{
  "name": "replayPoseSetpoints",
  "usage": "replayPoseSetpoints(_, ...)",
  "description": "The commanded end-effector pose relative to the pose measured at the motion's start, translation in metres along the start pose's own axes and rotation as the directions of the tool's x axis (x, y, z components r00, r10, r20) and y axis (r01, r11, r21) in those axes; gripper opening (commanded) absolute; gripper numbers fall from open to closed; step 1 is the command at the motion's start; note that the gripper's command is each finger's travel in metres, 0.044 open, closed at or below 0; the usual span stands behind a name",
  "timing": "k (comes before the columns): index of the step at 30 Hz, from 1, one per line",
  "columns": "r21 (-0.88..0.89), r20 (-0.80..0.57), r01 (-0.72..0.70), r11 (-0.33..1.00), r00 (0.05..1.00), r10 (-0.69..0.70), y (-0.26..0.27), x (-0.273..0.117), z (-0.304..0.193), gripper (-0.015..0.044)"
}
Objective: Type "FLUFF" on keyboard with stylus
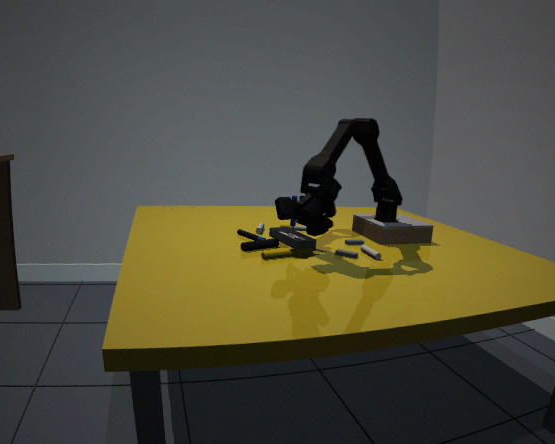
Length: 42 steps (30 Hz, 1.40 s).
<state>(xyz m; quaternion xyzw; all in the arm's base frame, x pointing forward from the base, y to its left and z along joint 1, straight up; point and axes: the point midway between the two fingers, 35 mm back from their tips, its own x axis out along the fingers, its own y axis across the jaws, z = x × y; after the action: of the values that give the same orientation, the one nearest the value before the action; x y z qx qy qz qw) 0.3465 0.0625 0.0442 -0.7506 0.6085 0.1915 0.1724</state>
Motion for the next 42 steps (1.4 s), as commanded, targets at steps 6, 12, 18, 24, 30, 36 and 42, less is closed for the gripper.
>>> replayPoseSetpoints(6, 0.003, 0.003, -0.005, 1.000, 1.000, 0.005, 0.001, 0.002, 0.004, 0.0081)
replayPoseSetpoints(12, 0.003, 0.003, -0.005, 1.000, 1.000, 0.005, 0.001, 0.002, 0.004, 0.0081)
replayPoseSetpoints(18, 0.003, 0.003, -0.005, 1.000, 1.000, 0.005, 0.001, 0.003, 0.006, 0.0081)
replayPoseSetpoints(24, 0.003, 0.003, -0.005, 1.000, 1.000, 0.005, 0.001, 0.004, 0.008, 0.0081)
replayPoseSetpoints(30, 0.003, 0.003, -0.005, 1.000, 1.000, 0.005, 0.001, 0.005, 0.010, 0.0081)
replayPoseSetpoints(36, 0.003, 0.003, -0.005, 1.000, 1.000, 0.005, 0.001, 0.006, 0.012, 0.0081)
replayPoseSetpoints(42, 0.003, 0.003, -0.005, 1.000, 1.000, 0.005, 0.001, 0.006, 0.011, 0.0081)
